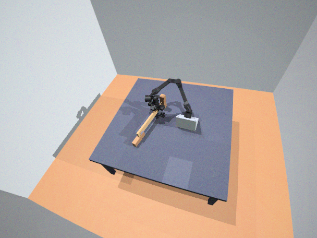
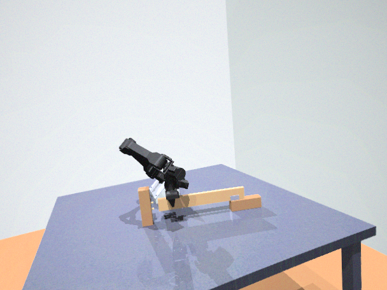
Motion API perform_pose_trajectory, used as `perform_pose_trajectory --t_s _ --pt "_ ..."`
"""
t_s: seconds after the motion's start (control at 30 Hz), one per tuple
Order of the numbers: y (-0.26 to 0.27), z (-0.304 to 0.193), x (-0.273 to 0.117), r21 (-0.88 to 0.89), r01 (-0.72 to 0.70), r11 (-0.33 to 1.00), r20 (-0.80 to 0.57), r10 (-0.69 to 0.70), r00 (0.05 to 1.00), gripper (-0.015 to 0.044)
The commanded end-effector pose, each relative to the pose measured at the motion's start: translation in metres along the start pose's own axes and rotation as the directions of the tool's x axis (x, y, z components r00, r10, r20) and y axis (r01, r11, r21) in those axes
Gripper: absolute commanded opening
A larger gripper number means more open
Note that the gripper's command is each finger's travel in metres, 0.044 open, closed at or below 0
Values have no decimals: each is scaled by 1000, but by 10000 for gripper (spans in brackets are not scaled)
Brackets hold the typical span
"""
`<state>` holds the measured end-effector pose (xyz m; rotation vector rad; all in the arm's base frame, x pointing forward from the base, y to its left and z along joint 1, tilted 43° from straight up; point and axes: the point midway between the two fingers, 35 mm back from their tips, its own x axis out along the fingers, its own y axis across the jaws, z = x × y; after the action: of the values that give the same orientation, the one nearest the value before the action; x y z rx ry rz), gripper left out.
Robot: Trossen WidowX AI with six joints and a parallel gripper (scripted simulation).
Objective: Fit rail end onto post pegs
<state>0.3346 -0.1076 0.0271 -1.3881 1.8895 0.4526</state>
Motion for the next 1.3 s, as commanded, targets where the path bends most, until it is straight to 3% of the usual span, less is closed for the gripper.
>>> perform_pose_trajectory --t_s 0.0,1.27 --pt "-1 -4 -3 -1 6 1000 2 -6 1000 0" --pt "0 -15 -2 -1 6 1000 1 -6 1000 0"
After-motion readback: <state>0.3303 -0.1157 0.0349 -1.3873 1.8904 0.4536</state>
